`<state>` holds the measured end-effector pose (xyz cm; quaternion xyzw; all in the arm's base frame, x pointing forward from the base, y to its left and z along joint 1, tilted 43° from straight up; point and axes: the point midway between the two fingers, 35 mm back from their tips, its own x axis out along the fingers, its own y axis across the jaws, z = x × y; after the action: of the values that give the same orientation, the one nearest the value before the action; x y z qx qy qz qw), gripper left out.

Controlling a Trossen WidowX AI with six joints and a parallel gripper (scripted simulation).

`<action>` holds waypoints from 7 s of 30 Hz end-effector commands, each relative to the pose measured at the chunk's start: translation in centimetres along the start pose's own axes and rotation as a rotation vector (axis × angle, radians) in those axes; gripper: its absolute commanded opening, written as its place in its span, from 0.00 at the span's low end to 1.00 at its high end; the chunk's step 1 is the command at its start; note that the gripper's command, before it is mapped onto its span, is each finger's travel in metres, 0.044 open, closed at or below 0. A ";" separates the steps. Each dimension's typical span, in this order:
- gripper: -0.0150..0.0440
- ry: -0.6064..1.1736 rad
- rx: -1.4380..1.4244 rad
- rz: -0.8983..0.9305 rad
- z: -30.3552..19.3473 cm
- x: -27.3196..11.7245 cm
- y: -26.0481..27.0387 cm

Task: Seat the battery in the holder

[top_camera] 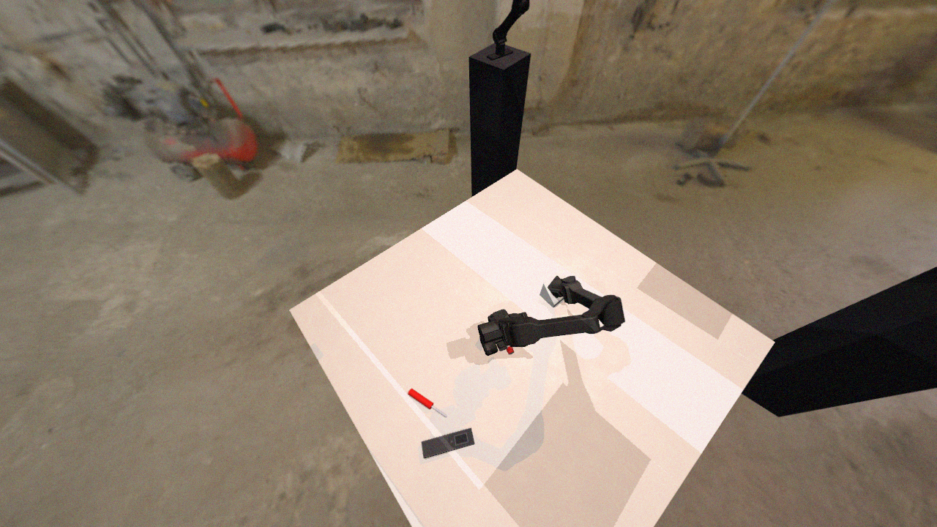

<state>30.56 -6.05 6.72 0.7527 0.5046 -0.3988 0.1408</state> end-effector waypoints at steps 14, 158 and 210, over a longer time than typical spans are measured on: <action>0.37 -0.002 1.059 0.001 7.4 -1.2 1.9; 0.37 -0.302 1.192 -0.215 7.7 5.2 4.2; 0.37 -0.109 1.202 -0.070 8.0 5.7 3.3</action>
<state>30.36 -8.73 -3.26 0.6516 0.2076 -0.6672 -0.2952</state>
